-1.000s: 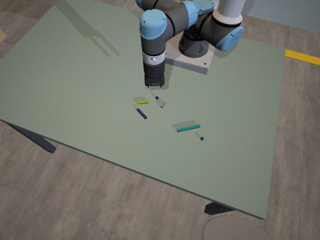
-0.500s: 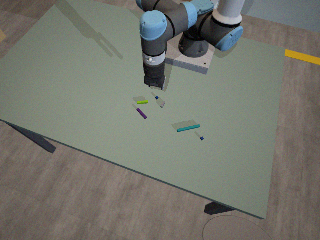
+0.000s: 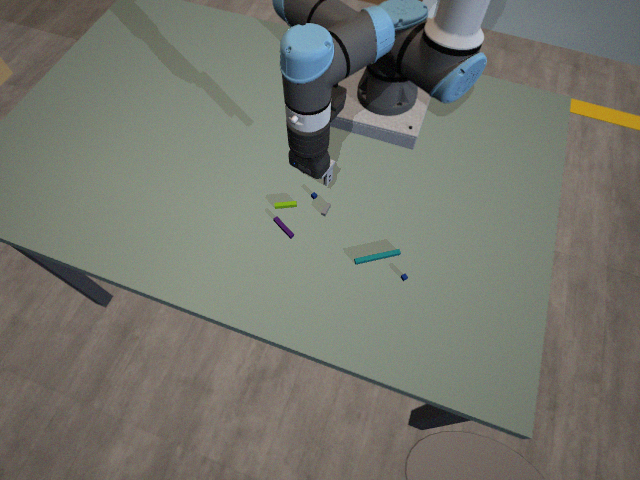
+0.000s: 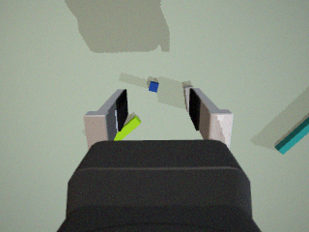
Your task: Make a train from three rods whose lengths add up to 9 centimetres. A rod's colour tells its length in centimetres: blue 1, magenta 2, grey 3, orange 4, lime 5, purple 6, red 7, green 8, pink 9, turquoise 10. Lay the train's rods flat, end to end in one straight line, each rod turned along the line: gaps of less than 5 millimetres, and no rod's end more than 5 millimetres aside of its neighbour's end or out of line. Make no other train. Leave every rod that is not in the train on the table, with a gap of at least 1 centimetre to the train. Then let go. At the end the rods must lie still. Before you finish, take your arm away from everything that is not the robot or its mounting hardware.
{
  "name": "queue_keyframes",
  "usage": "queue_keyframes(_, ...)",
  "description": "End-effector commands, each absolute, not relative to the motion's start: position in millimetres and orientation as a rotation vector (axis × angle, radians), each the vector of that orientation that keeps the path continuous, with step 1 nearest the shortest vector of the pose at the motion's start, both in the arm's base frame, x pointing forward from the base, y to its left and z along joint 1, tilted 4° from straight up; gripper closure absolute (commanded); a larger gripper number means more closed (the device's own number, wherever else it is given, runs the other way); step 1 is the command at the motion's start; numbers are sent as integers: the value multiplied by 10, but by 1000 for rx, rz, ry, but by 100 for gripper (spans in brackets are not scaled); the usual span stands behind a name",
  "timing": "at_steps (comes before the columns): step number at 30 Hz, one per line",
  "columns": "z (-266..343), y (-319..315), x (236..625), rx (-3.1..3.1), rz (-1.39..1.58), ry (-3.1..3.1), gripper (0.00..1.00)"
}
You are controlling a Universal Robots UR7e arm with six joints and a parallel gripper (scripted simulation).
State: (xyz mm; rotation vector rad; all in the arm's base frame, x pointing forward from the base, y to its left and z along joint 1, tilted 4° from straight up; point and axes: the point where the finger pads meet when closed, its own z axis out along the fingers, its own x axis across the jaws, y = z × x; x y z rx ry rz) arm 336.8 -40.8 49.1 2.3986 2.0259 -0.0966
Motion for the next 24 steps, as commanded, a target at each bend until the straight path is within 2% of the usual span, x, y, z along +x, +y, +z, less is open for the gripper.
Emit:
queue_keyframes(1, 453, -380, 3357, 2556, -98, 1816, 0)
queue_keyframes(24, 364, -290, 3381, 2911, -93, 1123, 0)
